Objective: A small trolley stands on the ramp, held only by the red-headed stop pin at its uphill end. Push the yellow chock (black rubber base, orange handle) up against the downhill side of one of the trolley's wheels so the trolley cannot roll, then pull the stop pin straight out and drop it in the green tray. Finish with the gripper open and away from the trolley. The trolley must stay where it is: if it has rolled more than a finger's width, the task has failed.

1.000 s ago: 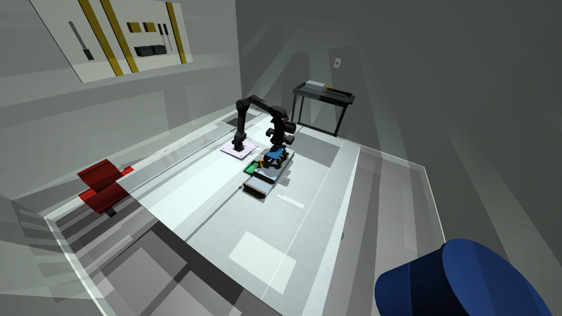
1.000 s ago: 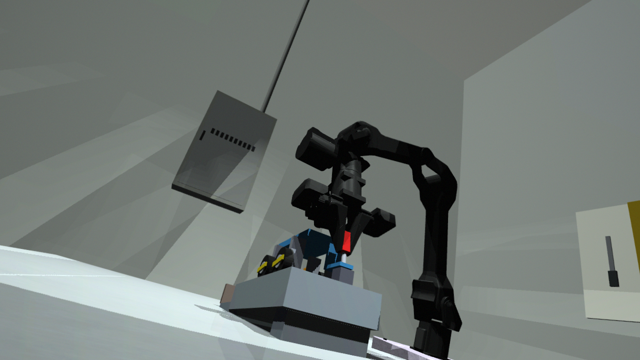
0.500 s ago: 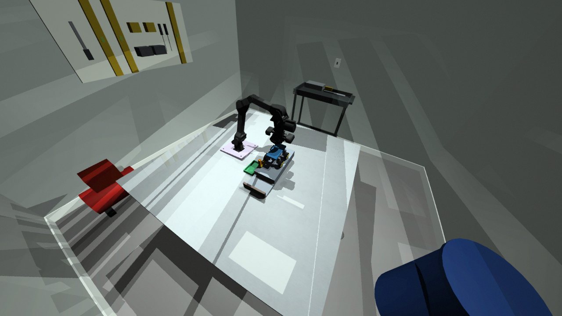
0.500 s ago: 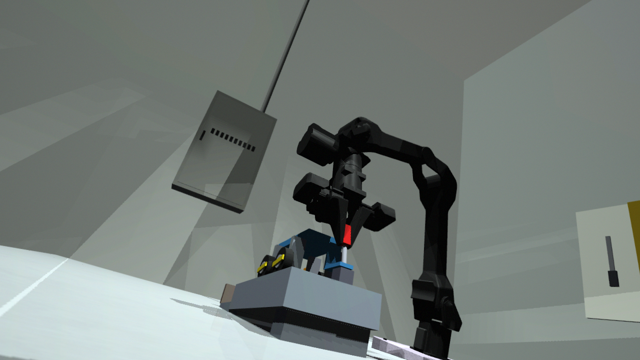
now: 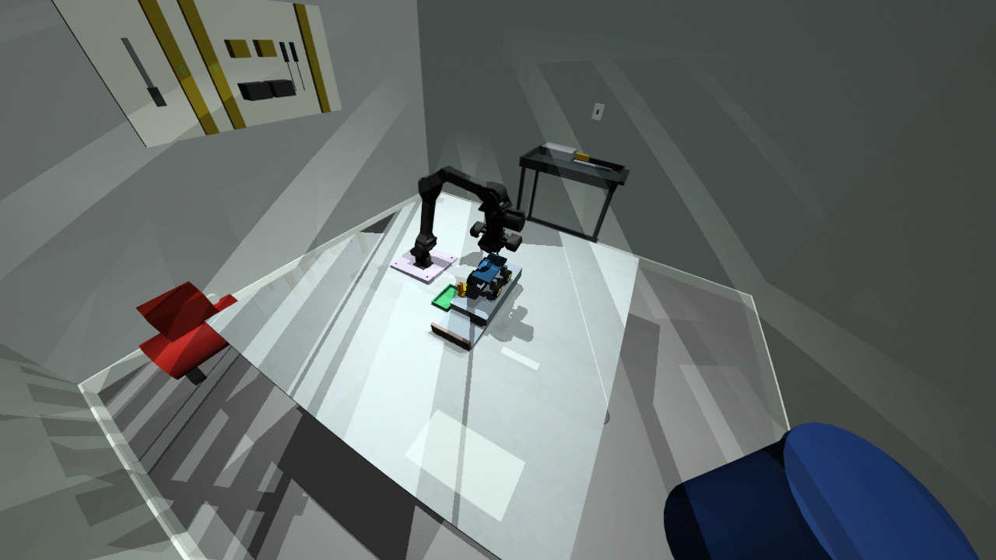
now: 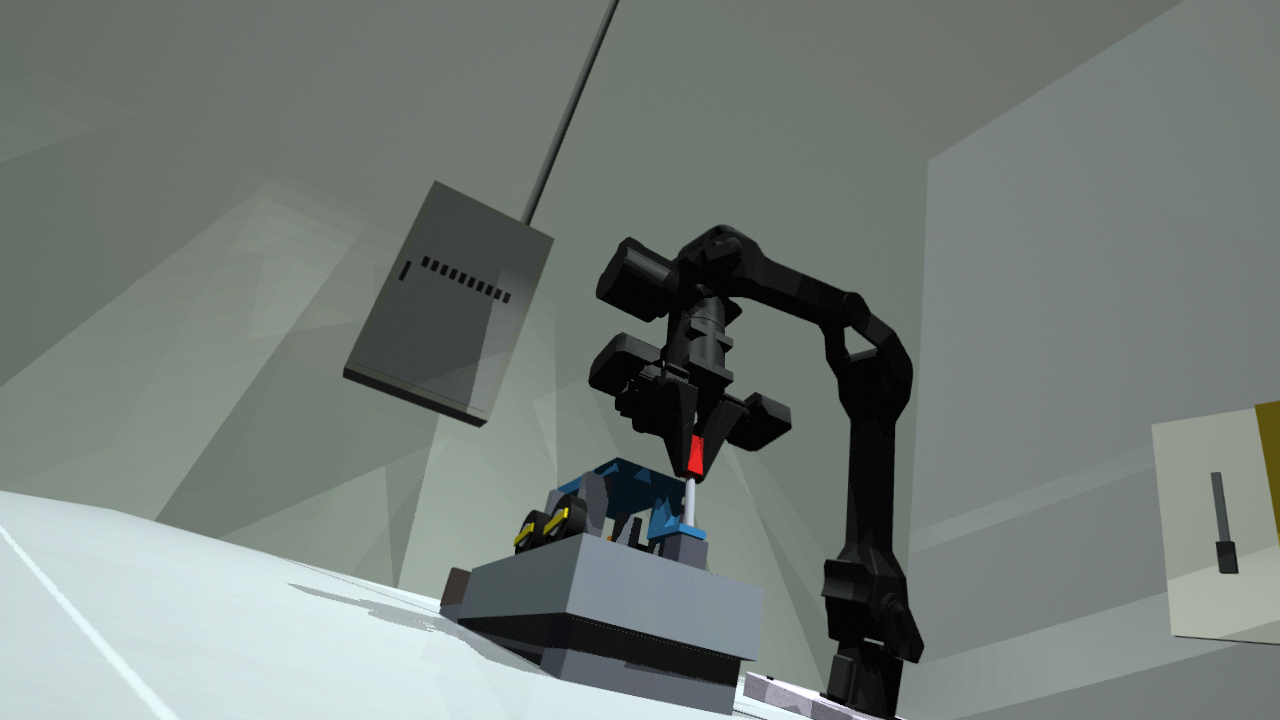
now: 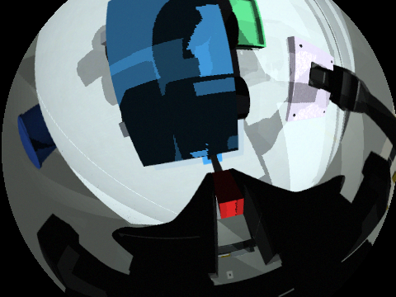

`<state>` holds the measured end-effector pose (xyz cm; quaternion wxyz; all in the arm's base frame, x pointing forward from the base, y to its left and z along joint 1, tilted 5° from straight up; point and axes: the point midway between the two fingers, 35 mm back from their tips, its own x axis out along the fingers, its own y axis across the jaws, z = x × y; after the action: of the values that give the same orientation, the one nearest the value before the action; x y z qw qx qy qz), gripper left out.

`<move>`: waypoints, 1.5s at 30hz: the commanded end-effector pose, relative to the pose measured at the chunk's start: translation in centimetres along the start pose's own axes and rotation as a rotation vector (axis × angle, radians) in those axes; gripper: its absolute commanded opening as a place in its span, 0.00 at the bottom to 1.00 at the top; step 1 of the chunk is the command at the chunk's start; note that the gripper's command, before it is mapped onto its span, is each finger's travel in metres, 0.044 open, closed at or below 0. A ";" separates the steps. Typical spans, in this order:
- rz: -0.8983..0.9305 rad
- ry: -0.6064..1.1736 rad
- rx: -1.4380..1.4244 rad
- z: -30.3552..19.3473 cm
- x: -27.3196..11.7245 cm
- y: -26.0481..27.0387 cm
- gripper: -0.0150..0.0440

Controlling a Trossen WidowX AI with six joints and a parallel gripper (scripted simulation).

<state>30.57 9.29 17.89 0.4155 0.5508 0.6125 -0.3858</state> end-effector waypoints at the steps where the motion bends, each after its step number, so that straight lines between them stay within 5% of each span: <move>1: 0.001 0.007 -0.005 -0.2 -0.3 0.0 0.25; 30: 0.001 0.010 -0.005 -3.6 -0.7 0.1 0.25; 45: -0.002 0.010 -0.004 -3.4 -0.4 -4.8 0.25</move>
<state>26.52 11.86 19.47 0.4151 0.5486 0.6160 -0.3838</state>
